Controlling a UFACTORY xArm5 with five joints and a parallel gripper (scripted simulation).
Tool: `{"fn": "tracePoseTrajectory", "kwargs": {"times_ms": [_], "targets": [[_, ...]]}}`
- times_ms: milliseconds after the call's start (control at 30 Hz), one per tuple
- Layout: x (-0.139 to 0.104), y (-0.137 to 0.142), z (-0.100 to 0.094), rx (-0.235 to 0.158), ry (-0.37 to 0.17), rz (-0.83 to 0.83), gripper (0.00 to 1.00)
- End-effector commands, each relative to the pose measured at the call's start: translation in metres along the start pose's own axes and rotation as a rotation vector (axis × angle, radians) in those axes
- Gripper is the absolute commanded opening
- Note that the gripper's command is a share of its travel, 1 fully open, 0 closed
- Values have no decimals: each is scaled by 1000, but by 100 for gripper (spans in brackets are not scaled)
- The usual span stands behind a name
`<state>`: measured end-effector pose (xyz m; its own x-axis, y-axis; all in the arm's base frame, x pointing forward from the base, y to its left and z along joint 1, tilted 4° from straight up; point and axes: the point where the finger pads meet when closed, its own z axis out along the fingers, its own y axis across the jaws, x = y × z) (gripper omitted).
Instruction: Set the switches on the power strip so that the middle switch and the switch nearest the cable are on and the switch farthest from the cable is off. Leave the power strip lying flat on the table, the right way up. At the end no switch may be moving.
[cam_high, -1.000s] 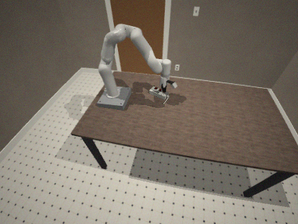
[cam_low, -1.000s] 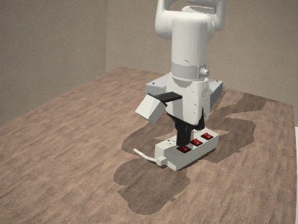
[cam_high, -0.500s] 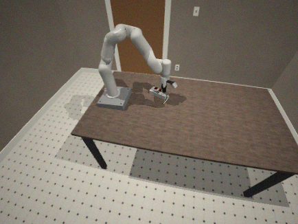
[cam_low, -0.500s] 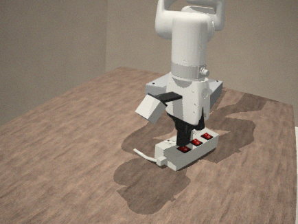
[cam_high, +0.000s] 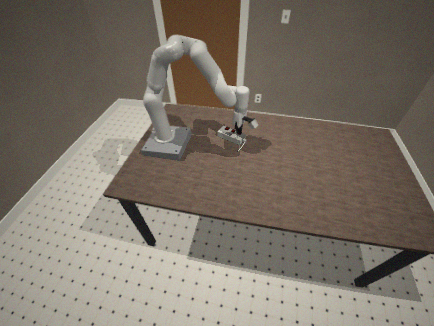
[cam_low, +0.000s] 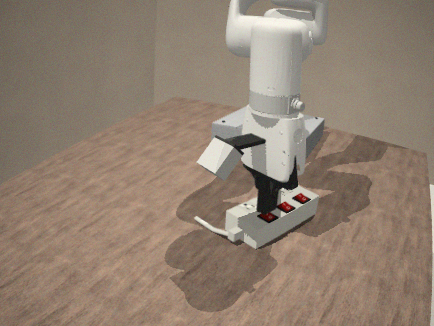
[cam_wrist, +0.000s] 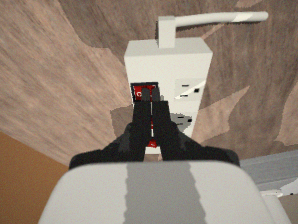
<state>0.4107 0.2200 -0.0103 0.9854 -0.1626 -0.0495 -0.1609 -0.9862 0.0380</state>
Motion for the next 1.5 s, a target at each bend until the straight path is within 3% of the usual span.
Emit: {"fn": "tracePoseTrajectory", "kwargs": {"times_ms": [0, 1467], "targets": [[1, -1, -1, 2, 3, 0, 0], [0, -3, 7, 2, 3, 0, 0]]}}
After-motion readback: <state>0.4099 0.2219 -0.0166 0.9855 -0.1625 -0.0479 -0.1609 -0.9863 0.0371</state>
